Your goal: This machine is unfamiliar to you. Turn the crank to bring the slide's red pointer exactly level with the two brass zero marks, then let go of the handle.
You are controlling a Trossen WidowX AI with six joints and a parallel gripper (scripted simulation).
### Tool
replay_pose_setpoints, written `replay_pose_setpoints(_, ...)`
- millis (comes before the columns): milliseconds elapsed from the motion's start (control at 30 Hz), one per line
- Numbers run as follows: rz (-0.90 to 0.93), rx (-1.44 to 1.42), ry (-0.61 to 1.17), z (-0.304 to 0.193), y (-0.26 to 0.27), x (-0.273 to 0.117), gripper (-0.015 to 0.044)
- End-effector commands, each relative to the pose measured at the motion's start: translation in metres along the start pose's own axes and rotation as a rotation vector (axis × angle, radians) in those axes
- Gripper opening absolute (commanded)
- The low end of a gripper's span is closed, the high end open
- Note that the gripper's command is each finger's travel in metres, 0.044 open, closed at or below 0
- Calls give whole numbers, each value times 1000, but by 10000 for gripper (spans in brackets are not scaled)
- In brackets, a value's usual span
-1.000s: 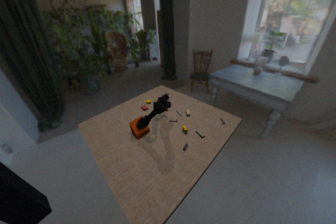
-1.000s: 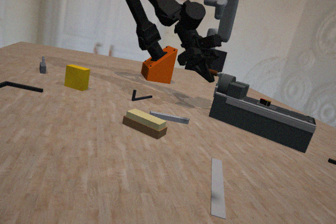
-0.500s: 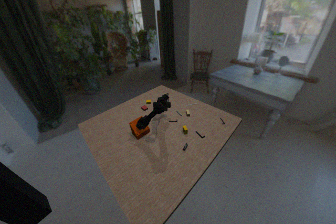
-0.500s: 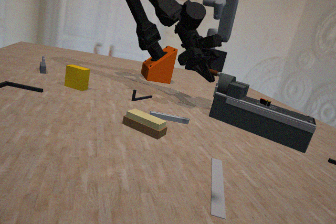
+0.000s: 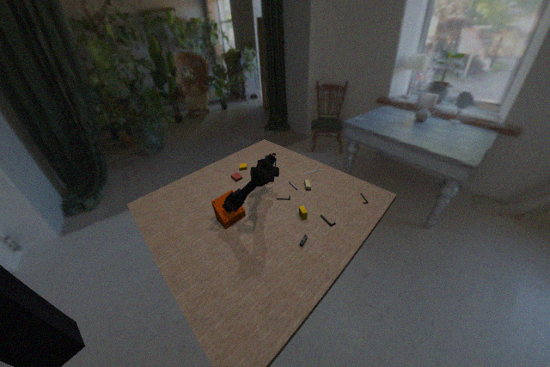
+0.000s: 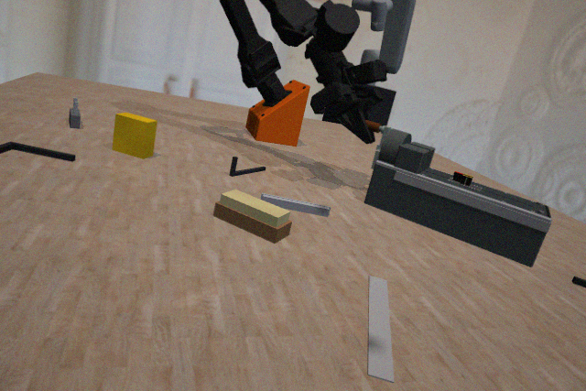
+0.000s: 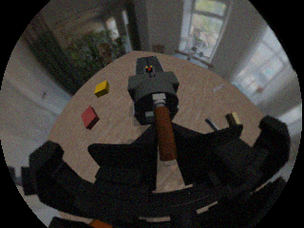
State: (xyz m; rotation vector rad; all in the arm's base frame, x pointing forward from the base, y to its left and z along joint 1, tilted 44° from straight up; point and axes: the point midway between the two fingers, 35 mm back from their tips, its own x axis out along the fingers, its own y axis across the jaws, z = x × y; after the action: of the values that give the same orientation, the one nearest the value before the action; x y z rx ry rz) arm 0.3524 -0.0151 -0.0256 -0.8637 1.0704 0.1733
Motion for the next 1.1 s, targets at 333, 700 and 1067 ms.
replay_pose_setpoints(333,22,-12,-5,0,10,0,0)
replay_pose_setpoints(700,22,-12,-5,-1,11,0,0)
replay_pose_setpoints(1067,-1,-1,-1,0,2,0,0)
